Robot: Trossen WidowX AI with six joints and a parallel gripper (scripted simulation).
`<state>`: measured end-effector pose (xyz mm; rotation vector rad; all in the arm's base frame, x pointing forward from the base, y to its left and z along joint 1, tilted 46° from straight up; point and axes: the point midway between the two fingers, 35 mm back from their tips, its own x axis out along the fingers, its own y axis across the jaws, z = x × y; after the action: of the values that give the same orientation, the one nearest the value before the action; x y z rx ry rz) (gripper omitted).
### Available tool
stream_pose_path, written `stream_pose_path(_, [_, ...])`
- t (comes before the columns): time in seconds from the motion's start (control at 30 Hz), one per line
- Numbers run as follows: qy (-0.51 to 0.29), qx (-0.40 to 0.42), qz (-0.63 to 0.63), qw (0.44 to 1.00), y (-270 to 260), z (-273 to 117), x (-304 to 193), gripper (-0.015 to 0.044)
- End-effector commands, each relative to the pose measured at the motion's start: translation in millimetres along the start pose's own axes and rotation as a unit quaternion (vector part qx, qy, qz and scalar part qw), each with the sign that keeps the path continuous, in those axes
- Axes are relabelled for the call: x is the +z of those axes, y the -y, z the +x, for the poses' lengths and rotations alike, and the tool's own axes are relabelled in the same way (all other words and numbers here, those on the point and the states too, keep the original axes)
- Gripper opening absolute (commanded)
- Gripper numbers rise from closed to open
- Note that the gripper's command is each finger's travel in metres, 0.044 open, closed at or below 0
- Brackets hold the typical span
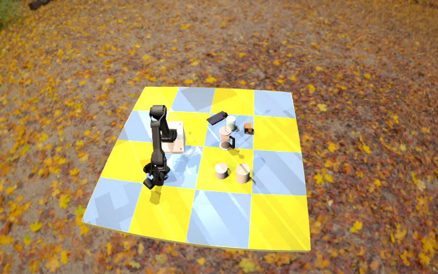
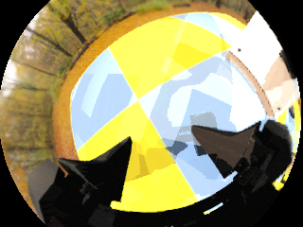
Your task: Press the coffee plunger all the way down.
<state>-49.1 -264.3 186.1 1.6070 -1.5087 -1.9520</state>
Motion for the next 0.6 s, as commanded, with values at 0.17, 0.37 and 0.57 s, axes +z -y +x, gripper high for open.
stream_pose_path(0.17, [-0.125, 0.024, -0.236, 0.963, 21.1, -39.3, -85.3, 0.044])
stream_pose_path(0.37, [-0.185, 0.051, -0.404, 0.894, 54.7, -73.5, -134.4, 0.044])
stream_pose_path(0.57, [-0.243, 0.103, -0.558, 0.786, 96.7, -123.2, -174.0, 0.044])
